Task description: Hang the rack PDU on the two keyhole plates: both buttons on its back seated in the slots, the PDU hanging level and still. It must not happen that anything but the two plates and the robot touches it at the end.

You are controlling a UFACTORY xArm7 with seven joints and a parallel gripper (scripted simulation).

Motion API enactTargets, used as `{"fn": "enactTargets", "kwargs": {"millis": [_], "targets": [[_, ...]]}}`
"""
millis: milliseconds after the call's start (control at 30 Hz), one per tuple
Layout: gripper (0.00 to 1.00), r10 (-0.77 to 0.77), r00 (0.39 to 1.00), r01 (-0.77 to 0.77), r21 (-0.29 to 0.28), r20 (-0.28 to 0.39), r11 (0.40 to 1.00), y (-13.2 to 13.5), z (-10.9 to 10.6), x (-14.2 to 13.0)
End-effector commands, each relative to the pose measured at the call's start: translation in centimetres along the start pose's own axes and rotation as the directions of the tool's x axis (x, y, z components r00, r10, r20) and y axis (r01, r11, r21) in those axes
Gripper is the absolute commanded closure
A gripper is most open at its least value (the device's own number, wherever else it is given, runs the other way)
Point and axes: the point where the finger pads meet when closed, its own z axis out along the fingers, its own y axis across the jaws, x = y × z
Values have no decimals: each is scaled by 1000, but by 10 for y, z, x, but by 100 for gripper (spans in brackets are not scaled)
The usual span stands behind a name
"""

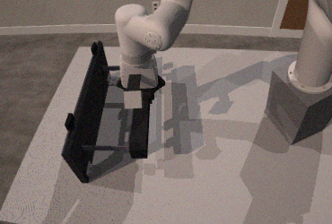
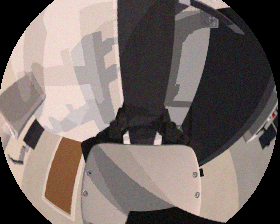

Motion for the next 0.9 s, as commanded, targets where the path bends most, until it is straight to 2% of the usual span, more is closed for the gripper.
{"fn": "enactTargets", "kwargs": {"millis": [0, 867], "targets": [[100, 0, 1000, 0, -4, 1, 1000, 3, -1, 0], [100, 0, 1000, 0, -4, 1, 1000, 6, -1, 0]]}}
